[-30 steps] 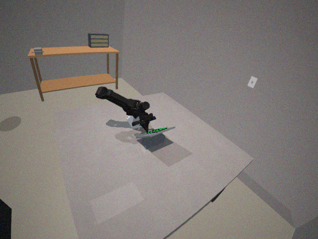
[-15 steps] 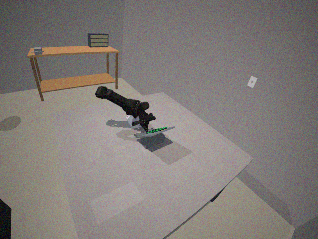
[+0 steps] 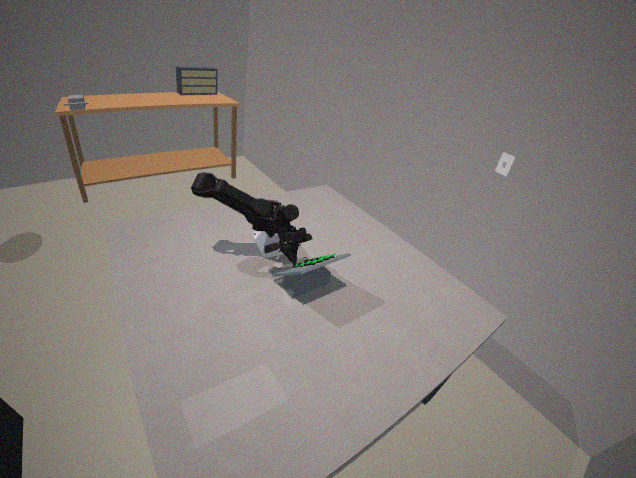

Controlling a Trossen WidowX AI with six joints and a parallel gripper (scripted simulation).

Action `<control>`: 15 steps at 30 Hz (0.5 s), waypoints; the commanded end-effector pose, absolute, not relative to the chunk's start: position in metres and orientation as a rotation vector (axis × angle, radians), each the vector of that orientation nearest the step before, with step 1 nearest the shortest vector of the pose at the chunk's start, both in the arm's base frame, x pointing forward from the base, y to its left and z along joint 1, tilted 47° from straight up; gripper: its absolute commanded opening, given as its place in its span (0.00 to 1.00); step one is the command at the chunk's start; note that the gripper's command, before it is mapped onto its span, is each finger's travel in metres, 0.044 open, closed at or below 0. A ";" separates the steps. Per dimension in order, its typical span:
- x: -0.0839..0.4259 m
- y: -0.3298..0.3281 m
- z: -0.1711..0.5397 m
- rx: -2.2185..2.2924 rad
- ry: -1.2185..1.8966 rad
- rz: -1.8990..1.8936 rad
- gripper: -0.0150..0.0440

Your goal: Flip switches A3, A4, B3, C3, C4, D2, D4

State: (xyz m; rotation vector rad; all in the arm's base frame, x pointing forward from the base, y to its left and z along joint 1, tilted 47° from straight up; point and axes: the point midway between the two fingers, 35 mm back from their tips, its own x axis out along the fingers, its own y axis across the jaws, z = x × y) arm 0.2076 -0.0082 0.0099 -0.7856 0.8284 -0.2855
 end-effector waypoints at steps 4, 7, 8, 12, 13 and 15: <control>0.208 -0.008 0.008 -0.789 0.831 -0.281 0.25; 0.208 -0.009 0.008 -0.789 0.831 -0.281 0.25; 0.208 -0.007 0.010 -0.783 0.830 -0.284 0.25; 0.194 0.010 0.015 -0.767 0.865 -0.270 0.25; 0.189 0.015 0.018 -0.766 0.871 -0.270 0.25; 0.179 0.021 0.028 -0.771 0.874 -0.276 0.25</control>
